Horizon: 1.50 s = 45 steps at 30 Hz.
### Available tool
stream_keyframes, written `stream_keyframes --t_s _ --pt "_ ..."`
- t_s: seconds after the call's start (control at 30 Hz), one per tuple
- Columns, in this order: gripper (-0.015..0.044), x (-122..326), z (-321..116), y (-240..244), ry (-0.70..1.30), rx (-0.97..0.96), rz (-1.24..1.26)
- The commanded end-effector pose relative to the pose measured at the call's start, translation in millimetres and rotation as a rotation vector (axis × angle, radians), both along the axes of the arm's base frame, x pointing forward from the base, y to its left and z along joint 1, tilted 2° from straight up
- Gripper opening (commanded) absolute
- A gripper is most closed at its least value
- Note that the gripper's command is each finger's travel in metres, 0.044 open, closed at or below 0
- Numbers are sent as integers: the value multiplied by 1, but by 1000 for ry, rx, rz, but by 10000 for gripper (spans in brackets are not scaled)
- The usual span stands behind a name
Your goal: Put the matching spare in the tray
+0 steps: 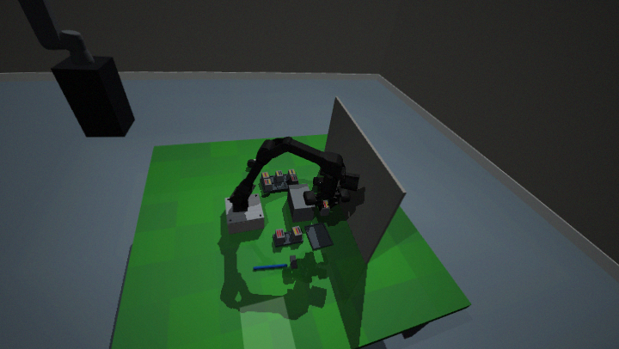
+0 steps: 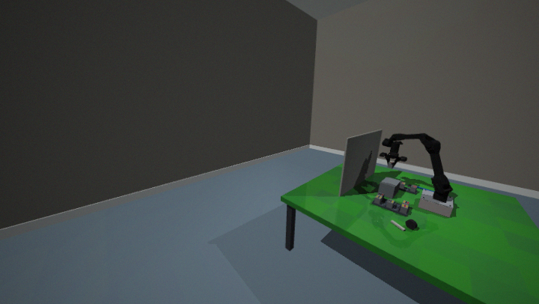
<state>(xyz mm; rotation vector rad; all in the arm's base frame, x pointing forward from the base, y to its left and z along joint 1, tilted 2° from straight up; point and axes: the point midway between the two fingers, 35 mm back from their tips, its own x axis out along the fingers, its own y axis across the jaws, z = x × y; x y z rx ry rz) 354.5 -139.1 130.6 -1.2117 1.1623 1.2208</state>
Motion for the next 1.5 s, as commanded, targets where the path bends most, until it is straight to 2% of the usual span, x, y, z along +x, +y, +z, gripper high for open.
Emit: stream_keyframes --t_s 0.0,1.47 --pt "0 -1 -2 -15 6 -4 23" --pt "0 6 -41 -16 6 -4 23"
